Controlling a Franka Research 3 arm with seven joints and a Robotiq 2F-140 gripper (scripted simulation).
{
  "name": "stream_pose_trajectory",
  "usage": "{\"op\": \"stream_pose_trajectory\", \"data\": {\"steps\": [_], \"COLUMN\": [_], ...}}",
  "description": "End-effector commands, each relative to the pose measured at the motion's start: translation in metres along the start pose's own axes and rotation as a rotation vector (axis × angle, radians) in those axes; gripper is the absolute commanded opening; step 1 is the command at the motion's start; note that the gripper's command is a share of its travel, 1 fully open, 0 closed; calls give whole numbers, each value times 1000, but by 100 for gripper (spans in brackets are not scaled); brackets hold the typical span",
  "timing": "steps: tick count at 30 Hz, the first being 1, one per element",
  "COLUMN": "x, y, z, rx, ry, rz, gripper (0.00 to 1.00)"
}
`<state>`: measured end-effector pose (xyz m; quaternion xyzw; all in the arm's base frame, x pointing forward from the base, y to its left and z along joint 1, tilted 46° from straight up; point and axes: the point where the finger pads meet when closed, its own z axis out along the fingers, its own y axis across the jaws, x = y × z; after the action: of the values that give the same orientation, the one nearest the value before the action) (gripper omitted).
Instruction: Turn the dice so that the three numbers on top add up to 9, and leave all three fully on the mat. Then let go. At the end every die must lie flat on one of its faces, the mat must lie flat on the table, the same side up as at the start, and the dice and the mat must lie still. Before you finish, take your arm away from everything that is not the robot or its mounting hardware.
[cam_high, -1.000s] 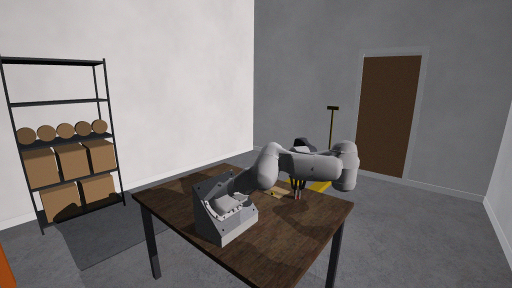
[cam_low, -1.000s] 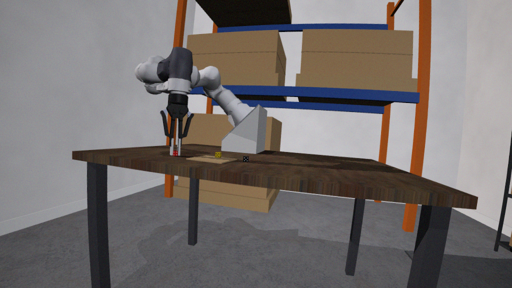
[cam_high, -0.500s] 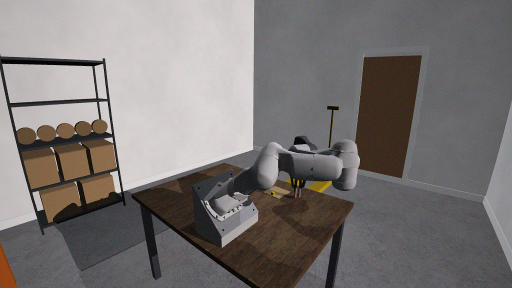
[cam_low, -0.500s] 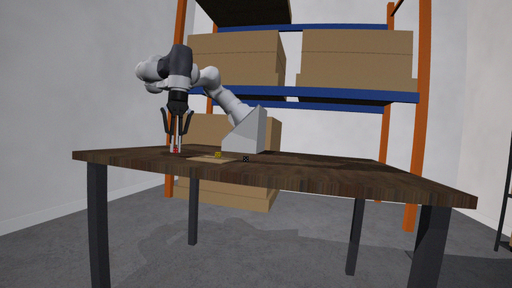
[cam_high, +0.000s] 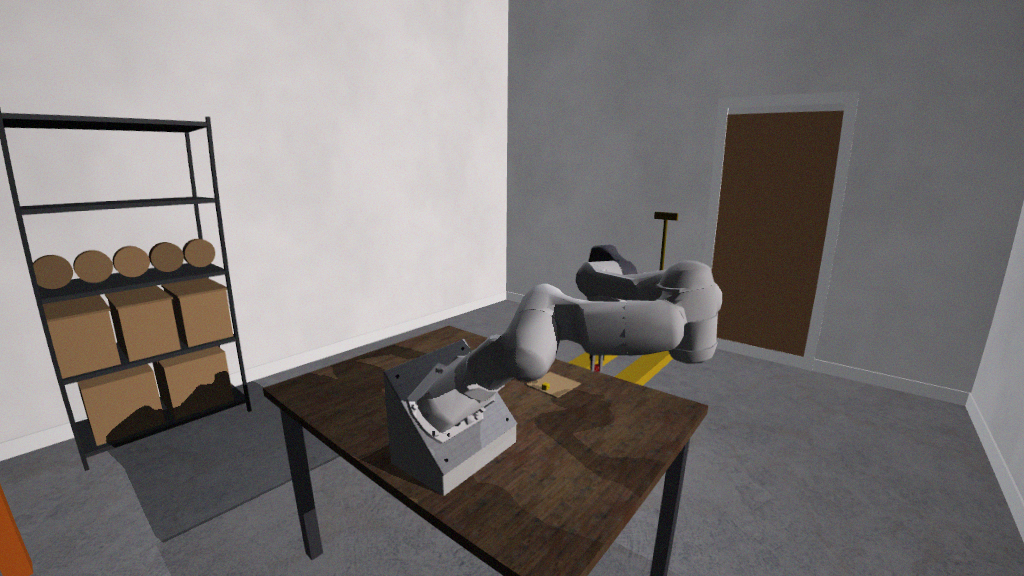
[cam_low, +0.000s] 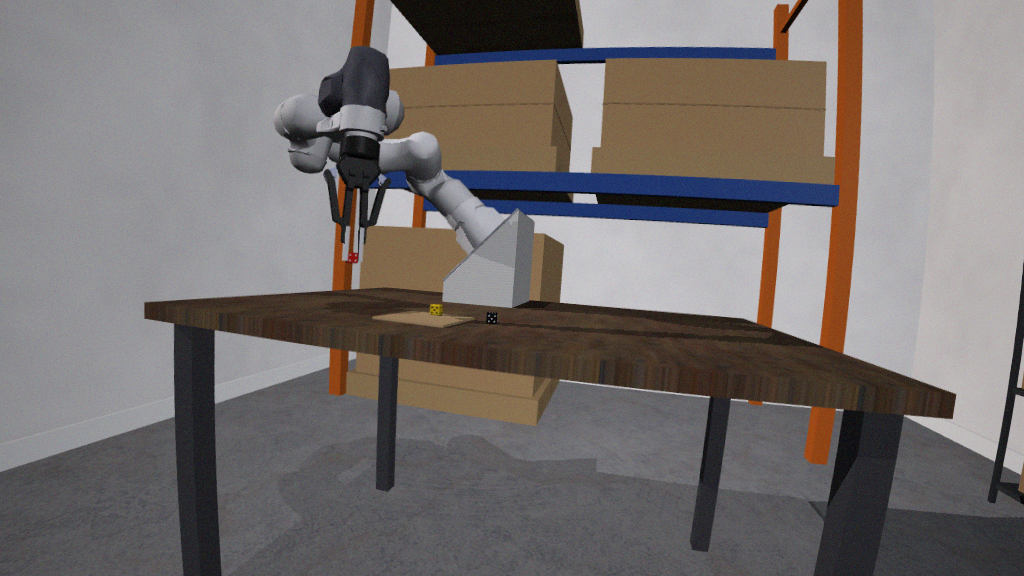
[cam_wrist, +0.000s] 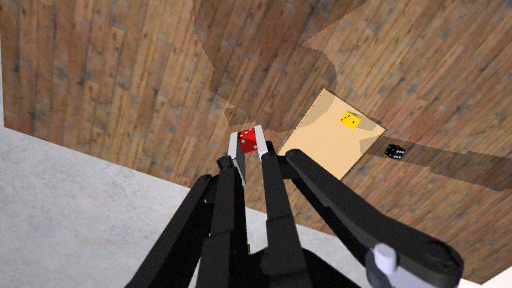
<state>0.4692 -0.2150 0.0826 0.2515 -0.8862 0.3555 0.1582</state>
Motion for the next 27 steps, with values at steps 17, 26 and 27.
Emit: {"op": "stream_pose_trajectory", "data": {"steps": [17, 26, 27], "x": [-28, -45, -47], "y": [35, 54, 56], "z": [-5, -6, -6], "rx": [-7, -7, -7], "ry": [18, 18, 18], "rz": [213, 327, 341], "gripper": [9, 9, 9]}}
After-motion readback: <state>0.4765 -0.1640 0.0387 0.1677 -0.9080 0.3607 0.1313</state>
